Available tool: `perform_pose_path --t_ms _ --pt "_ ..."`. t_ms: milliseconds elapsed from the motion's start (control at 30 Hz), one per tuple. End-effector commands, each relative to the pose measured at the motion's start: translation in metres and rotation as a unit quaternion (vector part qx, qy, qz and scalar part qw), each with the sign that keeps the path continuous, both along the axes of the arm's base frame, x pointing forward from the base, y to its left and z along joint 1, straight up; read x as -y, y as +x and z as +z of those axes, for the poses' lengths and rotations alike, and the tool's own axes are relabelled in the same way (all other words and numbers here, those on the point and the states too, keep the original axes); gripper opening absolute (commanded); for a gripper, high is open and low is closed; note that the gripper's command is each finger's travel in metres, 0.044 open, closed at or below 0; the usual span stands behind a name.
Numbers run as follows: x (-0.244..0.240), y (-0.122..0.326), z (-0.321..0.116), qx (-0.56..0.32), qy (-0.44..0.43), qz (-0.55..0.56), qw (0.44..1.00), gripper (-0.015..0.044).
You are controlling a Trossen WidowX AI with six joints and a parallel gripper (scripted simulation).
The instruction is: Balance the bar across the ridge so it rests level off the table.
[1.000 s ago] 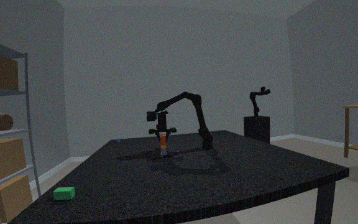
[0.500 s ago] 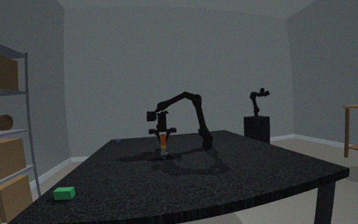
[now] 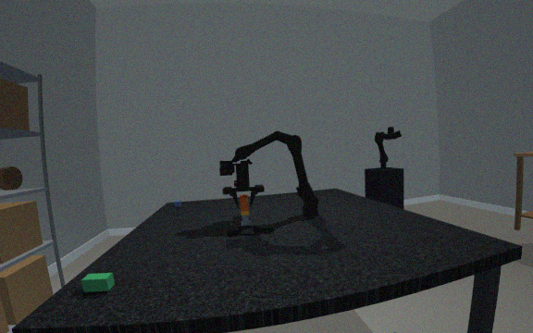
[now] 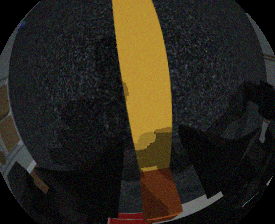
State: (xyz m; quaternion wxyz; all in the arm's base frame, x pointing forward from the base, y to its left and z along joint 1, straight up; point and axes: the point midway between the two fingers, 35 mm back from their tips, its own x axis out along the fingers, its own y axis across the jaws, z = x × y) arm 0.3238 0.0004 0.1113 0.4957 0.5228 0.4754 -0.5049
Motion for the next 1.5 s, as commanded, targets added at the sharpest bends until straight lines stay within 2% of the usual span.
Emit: perform_pose_path --t_ms 0,100,233,533,1467 --pt "0.000 0.000 0.000 -0.001 0.000 0.000 1.000 0.0369" --pt "0.000 0.000 0.000 -0.001 0.000 0.000 1.000 0.0440" --pt "0.000 0.001 0.007 -0.001 0.000 0.000 1.000 0.0440" --pt "0.000 -0.003 0.098 0.000 0.000 0.000 1.000 0.0440" --pt "0.000 -0.003 0.100 0.000 0.000 0.000 1.000 0.0440"
